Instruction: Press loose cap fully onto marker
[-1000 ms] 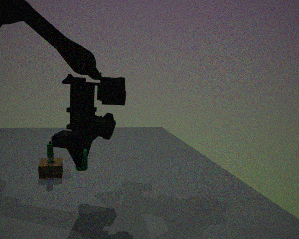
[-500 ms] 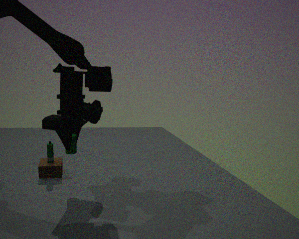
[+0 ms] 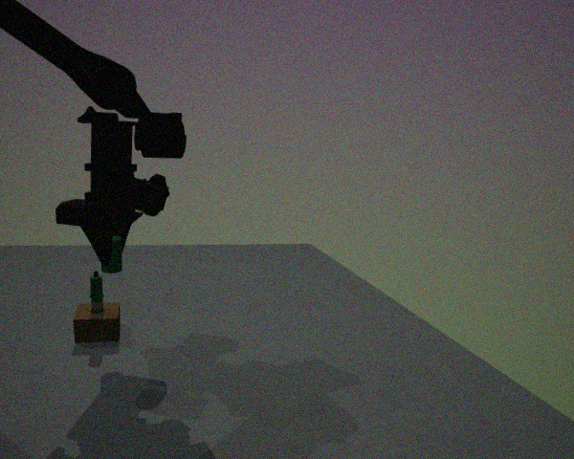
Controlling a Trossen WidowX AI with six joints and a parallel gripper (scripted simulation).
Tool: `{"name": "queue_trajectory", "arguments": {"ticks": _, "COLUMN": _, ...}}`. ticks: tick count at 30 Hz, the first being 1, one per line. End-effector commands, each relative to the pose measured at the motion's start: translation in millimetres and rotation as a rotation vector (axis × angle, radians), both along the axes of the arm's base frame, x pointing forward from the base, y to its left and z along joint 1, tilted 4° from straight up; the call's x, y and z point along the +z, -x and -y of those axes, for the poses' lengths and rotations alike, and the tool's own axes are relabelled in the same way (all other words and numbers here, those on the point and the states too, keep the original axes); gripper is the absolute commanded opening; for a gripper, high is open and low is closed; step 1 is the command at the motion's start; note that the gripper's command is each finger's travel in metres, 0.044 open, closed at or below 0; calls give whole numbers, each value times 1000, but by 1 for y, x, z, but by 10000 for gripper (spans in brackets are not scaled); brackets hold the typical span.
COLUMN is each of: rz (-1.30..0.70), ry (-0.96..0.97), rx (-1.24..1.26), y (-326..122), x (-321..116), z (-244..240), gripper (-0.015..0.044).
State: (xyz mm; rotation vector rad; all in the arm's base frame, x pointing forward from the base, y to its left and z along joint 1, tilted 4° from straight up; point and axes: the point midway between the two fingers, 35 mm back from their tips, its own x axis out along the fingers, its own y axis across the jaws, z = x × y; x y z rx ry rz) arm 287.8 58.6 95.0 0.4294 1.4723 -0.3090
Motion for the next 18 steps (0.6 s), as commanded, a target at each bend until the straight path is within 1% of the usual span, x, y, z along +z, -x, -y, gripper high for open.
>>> {"name": "queue_trajectory", "arguments": {"ticks": 1, "rz": 2, "ry": 1, "rx": -4, "y": 10, "x": 4, "z": -8, "gripper": 0}}
{"name": "queue_trajectory", "arguments": {"ticks": 7, "rz": 1, "ry": -1, "rx": -4, "y": 26, "x": 9, "z": -21, "gripper": 0}}
{"name": "queue_trajectory", "arguments": {"ticks": 18, "rz": 1, "ry": -1, "rx": -4, "y": 25, "x": 2, "z": -22, "gripper": 0}}
